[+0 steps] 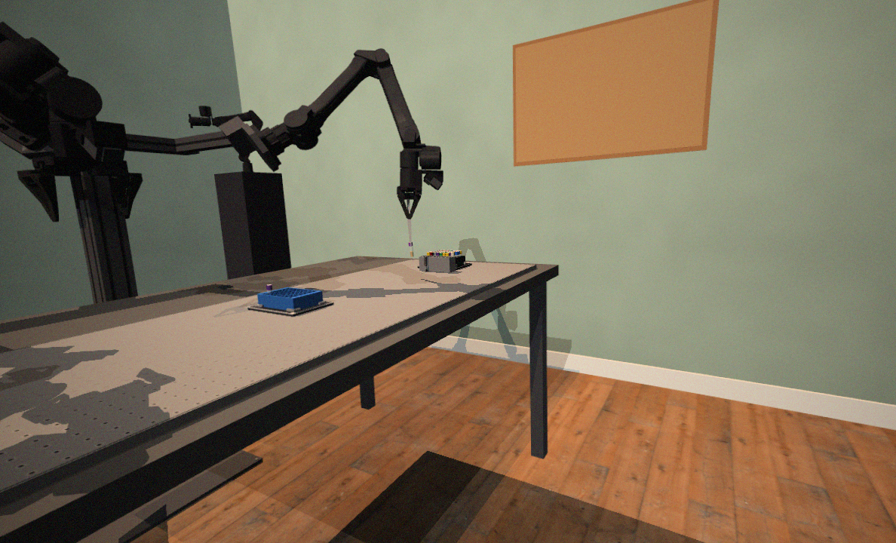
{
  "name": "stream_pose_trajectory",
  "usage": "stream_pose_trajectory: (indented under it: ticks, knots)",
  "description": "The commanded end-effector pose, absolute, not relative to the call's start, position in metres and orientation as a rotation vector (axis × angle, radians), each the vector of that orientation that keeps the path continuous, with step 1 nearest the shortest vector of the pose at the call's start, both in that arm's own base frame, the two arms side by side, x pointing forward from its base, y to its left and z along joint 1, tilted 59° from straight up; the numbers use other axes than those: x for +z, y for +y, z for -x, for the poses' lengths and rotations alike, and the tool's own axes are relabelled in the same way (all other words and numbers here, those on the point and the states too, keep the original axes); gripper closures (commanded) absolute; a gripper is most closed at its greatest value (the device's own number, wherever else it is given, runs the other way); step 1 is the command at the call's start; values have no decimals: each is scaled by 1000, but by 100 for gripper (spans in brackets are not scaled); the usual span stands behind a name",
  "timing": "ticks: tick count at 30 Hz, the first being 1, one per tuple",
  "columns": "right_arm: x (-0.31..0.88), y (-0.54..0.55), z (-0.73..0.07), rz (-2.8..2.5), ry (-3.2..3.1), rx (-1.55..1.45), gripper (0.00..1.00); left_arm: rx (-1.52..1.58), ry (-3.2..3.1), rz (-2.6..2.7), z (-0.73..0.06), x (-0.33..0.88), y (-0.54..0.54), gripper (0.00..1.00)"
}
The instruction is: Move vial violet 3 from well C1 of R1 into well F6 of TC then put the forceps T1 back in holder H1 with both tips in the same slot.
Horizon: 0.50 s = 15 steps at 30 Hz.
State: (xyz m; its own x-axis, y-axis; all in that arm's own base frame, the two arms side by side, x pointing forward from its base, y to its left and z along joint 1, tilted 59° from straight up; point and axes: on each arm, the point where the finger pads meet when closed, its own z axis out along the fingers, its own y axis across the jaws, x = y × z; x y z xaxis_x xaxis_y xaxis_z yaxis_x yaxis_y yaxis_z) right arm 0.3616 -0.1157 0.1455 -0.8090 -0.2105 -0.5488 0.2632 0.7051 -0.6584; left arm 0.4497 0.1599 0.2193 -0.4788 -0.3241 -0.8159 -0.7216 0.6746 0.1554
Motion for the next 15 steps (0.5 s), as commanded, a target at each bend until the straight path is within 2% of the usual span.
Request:
stream_pose_trajectory:
  ticks: [1, 15]
  knots:
    - [159, -114, -369, -71, 2261, -1000, 0, 618, 2095, 796, -455, 205, 149, 91]
    - [159, -114, -369, -71, 2261, -1000, 0, 618, 2094, 796, -456, 190, 136, 91]
